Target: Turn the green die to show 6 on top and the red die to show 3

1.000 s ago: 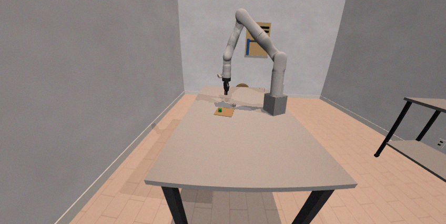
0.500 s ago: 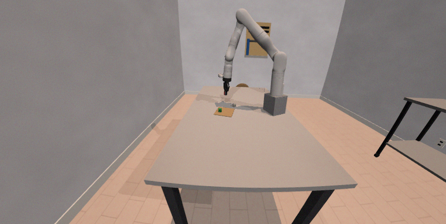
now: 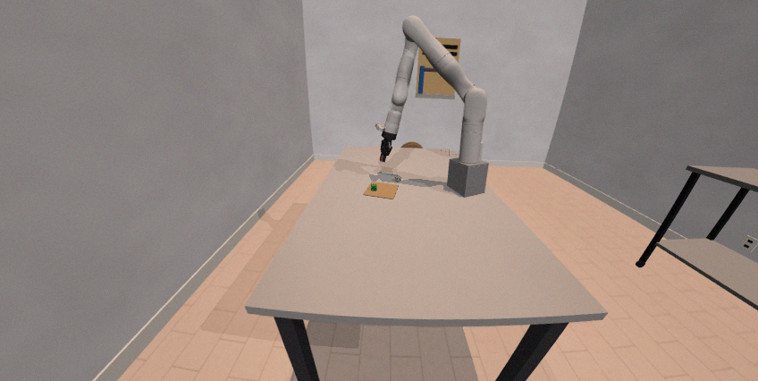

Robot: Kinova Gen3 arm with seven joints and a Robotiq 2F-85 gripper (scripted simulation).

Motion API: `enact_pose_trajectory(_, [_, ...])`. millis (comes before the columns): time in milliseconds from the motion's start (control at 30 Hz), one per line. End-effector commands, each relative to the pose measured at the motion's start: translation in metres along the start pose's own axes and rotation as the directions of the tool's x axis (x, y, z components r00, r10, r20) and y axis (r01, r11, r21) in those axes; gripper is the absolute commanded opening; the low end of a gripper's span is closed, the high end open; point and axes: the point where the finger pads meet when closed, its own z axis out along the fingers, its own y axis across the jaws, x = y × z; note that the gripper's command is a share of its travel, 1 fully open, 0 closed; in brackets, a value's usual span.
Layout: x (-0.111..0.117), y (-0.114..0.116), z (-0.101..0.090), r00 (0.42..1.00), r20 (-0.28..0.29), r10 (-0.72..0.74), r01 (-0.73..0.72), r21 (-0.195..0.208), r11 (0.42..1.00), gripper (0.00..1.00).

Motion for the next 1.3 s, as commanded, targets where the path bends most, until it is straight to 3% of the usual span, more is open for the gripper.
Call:
enact_pose_trajectory(0, [-0.0071, 0.0025, -0.0015, 1.000, -0.025, 0.016, -0.016, 0.001, 1.000, 0.21])
enact_pose_trajectory(367, [-0.0083, 0.0019, -0.0006, 0.978, -0.207, 0.015, -0.015, 0.002, 1.000, 0.21])
enact_pose_trajectory(433, [-0.0083, 0.0019, -0.0006, 0.978, -0.207, 0.015, -0.015, 0.002, 1.000, 0.21])
enact_pose_trajectory(533, [-0.0087, 0.0017, -0.0003, 0.966, -0.257, 0.015, -0.015, 0.003, 1.000, 0.21])
enact_pose_trajectory(933, [-0.0102, 0.0011, -0.0002, 0.892, -0.452, 0.014, -0.015, 0.002, 1.000, 0.21])
enact_pose_trajectory(1000, [-0.0102, 0.0011, -0.0002, 0.892, -0.452, 0.014, -0.015, 0.002, 1.000, 0.21])
enact_pose_trajectory(1267, [-0.0114, 0.0006, 0.0006, 0.824, -0.566, 0.013, -0.014, 0.003, 1.000, 0.21])
